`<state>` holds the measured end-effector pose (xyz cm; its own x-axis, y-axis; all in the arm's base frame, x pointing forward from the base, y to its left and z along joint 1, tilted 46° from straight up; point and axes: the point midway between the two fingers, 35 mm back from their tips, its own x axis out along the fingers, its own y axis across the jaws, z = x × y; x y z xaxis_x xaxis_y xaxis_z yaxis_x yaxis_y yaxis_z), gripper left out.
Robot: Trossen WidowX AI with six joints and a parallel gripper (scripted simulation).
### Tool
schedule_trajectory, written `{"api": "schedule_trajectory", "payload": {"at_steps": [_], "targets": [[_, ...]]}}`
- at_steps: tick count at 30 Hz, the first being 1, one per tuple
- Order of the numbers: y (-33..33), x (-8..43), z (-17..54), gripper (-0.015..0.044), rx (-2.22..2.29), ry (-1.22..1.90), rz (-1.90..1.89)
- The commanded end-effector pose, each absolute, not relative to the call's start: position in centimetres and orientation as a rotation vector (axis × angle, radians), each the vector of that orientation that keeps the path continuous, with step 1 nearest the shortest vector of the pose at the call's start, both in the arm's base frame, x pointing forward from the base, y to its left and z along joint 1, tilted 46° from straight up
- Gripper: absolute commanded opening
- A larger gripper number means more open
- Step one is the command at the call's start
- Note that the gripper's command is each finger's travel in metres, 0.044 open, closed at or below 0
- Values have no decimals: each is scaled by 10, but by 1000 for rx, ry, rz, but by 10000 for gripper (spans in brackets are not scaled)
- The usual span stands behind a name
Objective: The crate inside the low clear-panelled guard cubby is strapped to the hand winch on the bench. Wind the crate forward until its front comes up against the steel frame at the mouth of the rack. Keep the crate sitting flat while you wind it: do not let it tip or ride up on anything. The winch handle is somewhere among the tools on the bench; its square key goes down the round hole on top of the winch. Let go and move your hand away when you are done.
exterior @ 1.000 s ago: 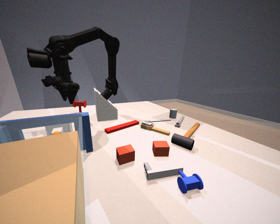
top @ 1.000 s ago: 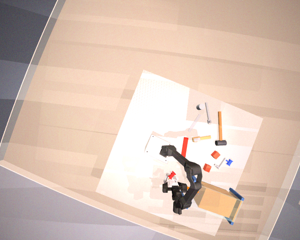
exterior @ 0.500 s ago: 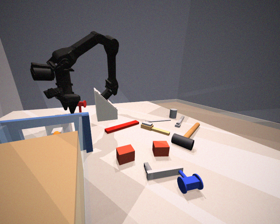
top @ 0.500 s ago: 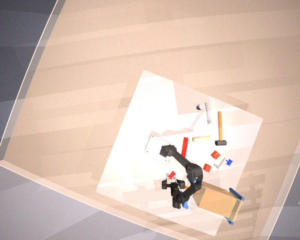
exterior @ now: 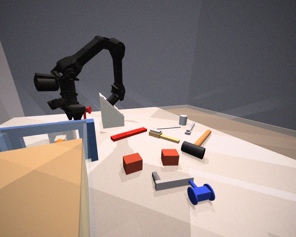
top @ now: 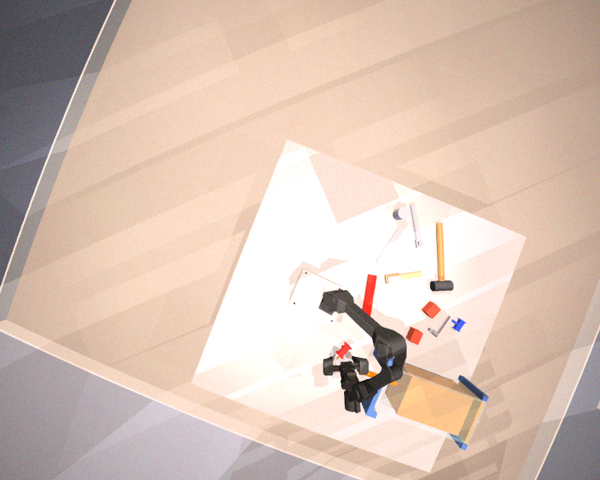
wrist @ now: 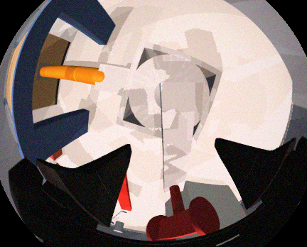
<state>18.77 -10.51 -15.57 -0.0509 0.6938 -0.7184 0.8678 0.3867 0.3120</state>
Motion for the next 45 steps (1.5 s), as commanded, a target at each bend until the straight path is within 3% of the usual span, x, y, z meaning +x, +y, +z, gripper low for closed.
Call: {"api": "schedule_trajectory", "payload": {"at_steps": [1,13,25,45], "targets": [[-105,188,-156,414,1362,1796,-258],[-105,188,-156,99,1362,1796,-258],[-105,188,-156,0,1362,1796,-258],[-110,194,-155,0,1345,1891,-236]]}}
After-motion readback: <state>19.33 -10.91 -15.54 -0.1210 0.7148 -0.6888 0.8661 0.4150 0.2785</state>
